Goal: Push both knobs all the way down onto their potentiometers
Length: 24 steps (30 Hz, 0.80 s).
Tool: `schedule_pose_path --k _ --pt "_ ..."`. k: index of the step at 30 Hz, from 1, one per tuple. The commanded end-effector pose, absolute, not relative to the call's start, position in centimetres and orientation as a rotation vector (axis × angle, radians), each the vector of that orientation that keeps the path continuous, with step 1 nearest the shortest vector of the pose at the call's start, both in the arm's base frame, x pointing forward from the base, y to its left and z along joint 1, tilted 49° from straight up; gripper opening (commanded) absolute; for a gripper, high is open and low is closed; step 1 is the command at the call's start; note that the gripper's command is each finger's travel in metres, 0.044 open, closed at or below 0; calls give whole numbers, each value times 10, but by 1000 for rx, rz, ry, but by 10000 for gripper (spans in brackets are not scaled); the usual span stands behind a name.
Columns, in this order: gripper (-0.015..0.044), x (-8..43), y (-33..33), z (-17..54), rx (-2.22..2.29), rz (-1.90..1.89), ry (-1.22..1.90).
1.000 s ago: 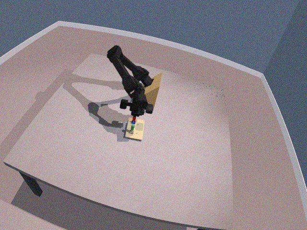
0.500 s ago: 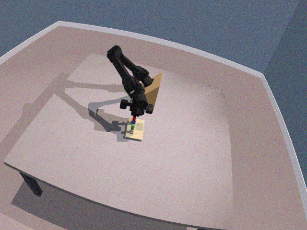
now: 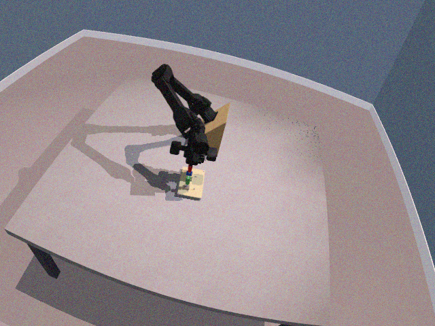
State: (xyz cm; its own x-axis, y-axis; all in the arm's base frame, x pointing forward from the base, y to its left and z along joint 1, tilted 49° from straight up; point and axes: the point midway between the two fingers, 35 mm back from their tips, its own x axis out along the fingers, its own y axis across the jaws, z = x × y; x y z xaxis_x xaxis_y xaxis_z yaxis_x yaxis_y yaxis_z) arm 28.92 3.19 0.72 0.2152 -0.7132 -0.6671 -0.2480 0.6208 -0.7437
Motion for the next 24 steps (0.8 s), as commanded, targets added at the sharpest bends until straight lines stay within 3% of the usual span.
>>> schedule_pose_path --k 1,24 --pt "0 292 23 2 -887 -411 1364" --pt "0 293 22 1 -887 -411 1364"
